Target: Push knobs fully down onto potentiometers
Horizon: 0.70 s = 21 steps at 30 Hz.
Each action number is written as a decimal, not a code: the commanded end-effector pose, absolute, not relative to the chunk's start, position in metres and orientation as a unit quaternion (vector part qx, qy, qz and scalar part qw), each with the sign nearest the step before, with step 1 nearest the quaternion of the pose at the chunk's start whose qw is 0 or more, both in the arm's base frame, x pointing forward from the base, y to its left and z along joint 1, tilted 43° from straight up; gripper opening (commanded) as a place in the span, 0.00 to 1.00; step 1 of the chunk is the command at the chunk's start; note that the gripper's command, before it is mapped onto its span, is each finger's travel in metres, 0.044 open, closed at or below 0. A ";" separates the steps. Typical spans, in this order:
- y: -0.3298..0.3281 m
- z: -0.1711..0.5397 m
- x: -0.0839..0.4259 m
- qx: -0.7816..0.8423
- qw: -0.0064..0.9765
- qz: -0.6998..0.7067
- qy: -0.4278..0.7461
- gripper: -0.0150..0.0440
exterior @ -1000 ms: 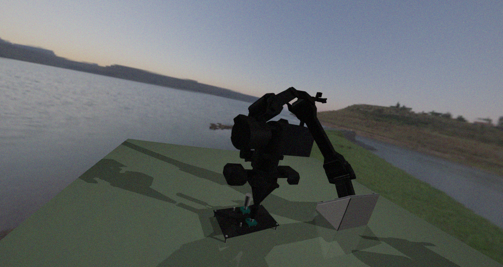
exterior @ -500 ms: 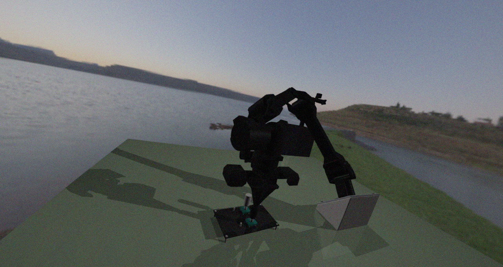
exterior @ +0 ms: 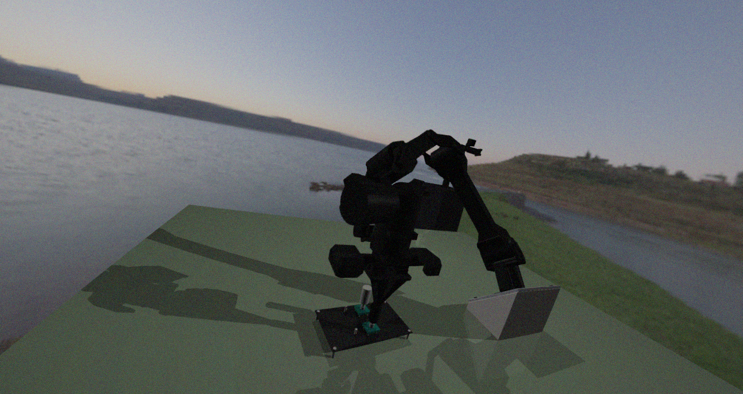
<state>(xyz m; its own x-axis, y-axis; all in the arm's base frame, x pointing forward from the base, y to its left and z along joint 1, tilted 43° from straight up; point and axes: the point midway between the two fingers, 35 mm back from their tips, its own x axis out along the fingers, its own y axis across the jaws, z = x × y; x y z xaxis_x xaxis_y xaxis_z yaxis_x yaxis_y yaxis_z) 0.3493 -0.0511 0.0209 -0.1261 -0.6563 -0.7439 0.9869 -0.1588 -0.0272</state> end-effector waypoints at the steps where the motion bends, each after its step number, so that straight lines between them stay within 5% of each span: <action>1: -0.052 0.019 0.349 0.297 0.589 -0.699 0.275 0.25; 21: -0.052 0.019 0.349 0.297 0.589 -0.699 0.275 0.25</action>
